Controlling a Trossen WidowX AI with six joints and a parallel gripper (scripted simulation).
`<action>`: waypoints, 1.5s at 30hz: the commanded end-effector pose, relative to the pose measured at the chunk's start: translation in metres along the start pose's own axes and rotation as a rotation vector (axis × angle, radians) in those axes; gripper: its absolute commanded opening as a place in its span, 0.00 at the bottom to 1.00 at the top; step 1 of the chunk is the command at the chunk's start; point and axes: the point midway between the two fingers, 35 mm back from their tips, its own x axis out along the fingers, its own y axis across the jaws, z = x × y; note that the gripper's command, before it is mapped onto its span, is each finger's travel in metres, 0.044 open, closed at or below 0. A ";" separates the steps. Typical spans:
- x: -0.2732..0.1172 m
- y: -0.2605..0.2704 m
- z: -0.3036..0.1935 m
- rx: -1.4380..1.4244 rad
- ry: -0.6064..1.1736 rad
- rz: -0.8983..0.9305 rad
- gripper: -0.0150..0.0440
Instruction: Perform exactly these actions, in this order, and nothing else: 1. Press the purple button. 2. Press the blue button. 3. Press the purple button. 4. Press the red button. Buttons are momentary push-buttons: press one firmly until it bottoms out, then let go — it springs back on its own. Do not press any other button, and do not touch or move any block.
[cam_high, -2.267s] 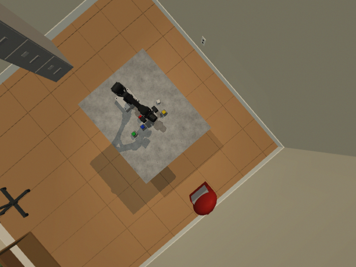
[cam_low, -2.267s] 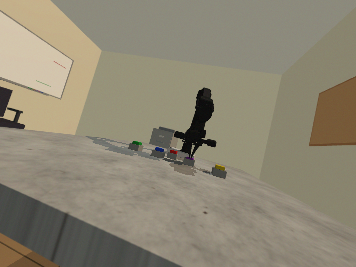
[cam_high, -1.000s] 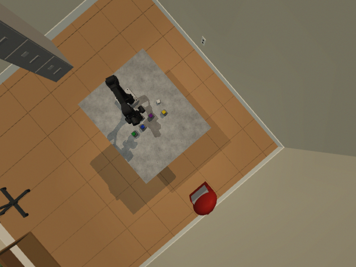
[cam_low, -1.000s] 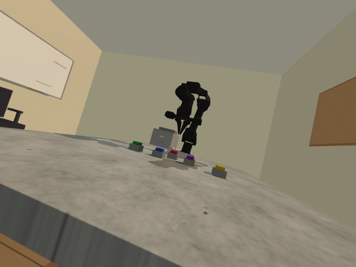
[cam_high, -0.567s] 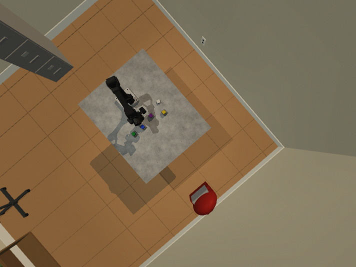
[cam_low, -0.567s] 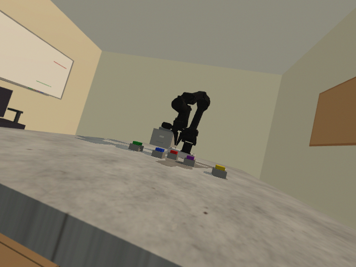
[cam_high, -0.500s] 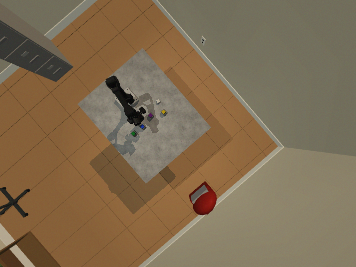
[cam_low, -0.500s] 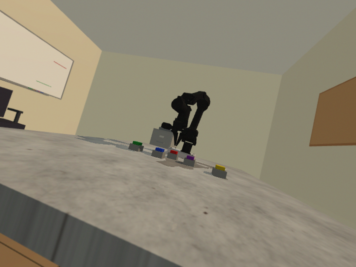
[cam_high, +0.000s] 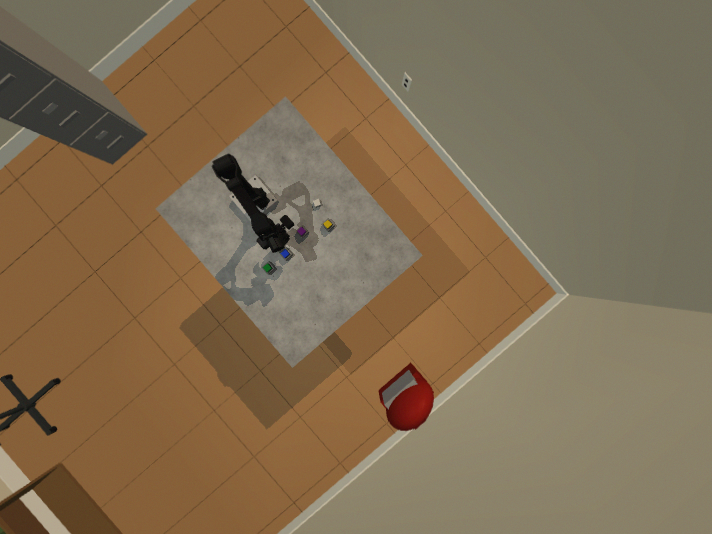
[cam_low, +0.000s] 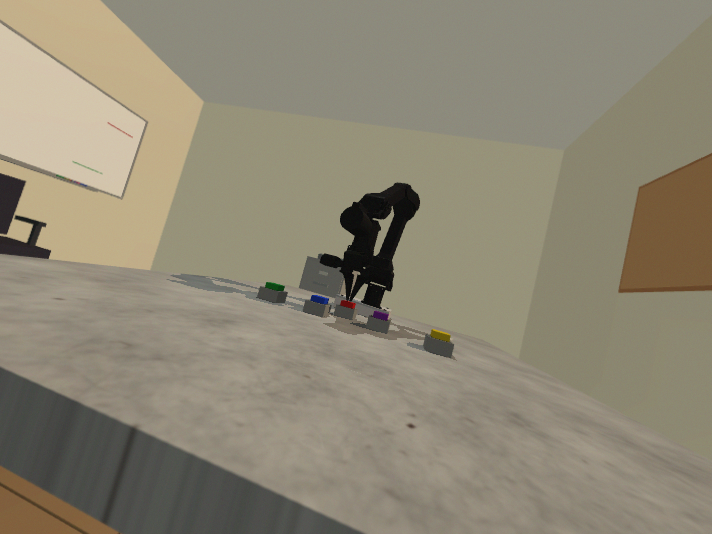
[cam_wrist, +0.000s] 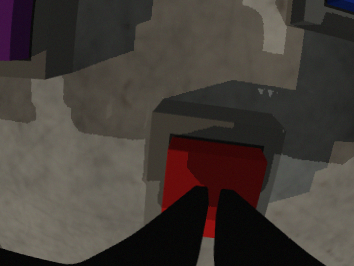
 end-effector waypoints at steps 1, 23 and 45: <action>0.008 0.000 -0.001 0.005 0.005 0.000 0.29; 0.010 0.000 -0.001 0.005 0.005 0.000 0.29; -0.071 0.145 0.061 0.005 -0.018 0.020 0.91</action>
